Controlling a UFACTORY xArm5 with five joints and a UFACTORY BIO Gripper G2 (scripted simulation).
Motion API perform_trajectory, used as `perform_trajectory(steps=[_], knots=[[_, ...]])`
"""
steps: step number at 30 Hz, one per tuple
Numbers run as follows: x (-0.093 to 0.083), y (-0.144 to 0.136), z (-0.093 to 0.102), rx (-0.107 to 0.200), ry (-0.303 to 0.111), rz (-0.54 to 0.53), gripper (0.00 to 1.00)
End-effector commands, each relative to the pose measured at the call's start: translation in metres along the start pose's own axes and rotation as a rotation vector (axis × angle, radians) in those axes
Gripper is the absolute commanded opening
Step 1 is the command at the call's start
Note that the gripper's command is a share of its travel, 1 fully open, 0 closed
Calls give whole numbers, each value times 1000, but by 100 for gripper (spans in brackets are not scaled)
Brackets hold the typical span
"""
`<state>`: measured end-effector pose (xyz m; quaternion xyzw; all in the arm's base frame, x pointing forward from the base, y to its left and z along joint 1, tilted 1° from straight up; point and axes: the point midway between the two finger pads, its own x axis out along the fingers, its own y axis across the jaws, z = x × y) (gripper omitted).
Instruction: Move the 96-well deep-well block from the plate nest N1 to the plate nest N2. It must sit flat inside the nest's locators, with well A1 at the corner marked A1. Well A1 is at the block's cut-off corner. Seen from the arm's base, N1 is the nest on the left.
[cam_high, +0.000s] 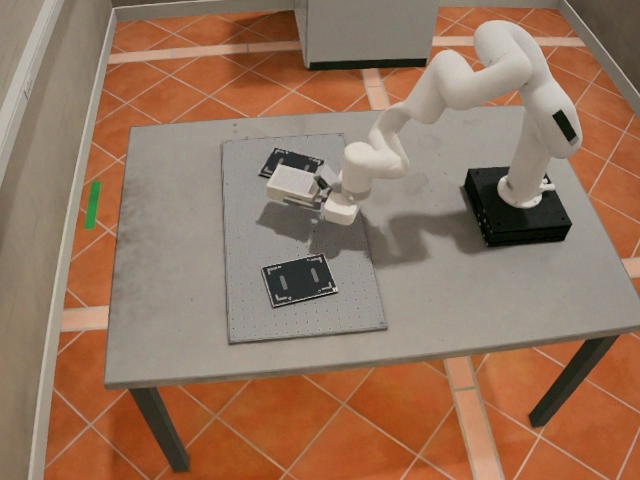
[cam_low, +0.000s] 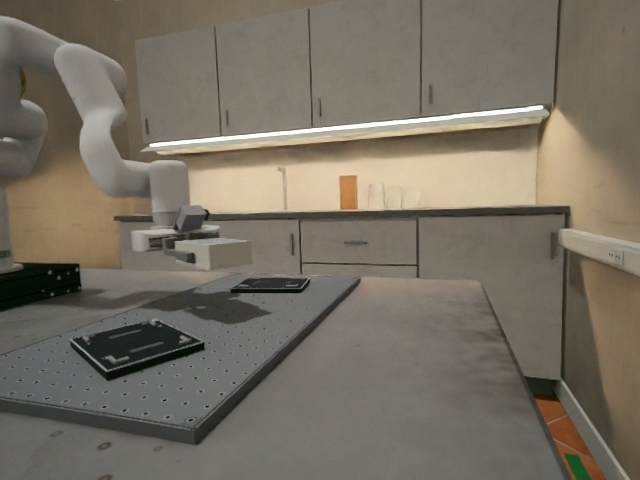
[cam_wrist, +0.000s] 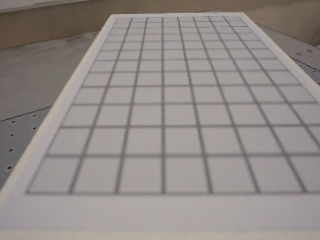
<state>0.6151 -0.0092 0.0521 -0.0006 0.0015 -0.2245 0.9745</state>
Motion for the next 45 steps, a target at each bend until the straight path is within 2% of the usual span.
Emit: perform_trajectory(steps=[1, 45], knots=[[7, -12, 2, -5, -9, 1, 0], [58, -128, 3, -6, -9, 1, 0]])
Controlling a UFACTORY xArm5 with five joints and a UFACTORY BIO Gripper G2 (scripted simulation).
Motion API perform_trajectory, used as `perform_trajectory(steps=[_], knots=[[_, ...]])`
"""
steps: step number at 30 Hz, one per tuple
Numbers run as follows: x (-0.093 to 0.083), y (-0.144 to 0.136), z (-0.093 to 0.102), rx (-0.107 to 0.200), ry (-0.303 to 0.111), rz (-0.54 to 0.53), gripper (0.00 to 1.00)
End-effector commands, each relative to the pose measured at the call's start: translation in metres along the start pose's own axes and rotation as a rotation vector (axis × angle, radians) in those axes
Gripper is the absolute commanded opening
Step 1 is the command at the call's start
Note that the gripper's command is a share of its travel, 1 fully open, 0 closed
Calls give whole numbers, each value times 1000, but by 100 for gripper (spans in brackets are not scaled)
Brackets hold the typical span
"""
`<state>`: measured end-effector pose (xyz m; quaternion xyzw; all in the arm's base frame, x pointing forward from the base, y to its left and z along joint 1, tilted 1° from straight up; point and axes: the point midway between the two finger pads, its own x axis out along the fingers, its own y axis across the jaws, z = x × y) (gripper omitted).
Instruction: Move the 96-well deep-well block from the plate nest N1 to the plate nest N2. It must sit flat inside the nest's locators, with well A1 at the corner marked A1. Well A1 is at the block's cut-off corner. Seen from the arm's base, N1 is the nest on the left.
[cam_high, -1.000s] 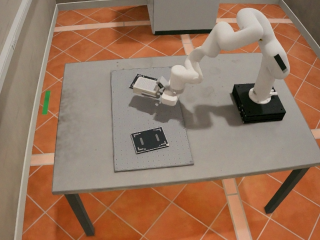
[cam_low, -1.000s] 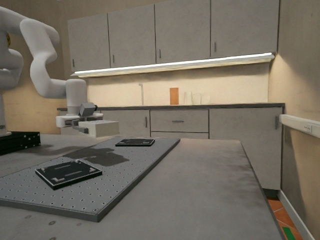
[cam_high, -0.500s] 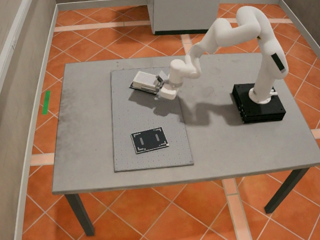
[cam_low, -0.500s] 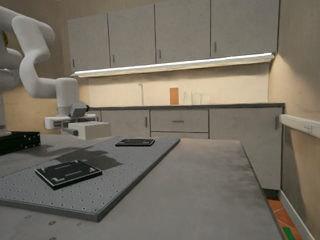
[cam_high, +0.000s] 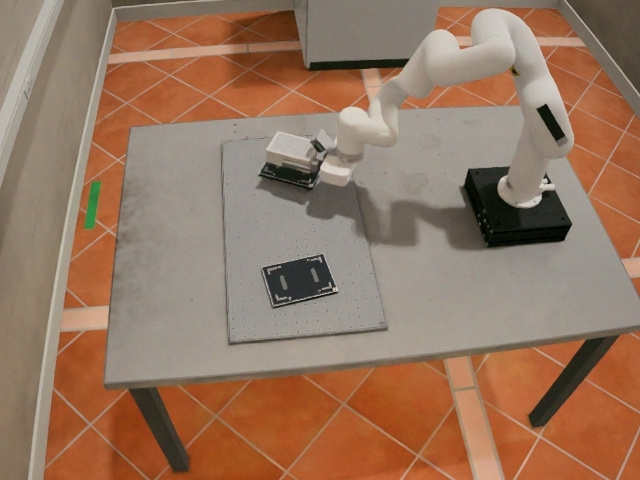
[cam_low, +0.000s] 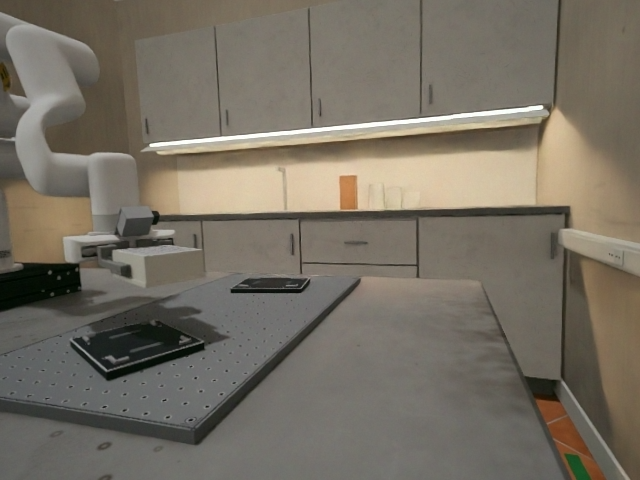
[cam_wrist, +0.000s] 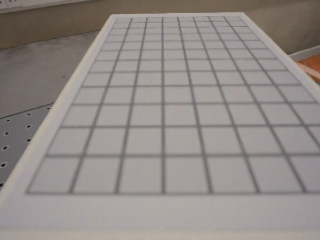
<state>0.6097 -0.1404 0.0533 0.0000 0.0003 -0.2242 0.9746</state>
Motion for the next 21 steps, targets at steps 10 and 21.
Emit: perform_trajectory(steps=[10, 21], knots=[[18, -39, 2, -8, -7, 0, 0], [21, -44, 2, -8, -7, 0, 0]])
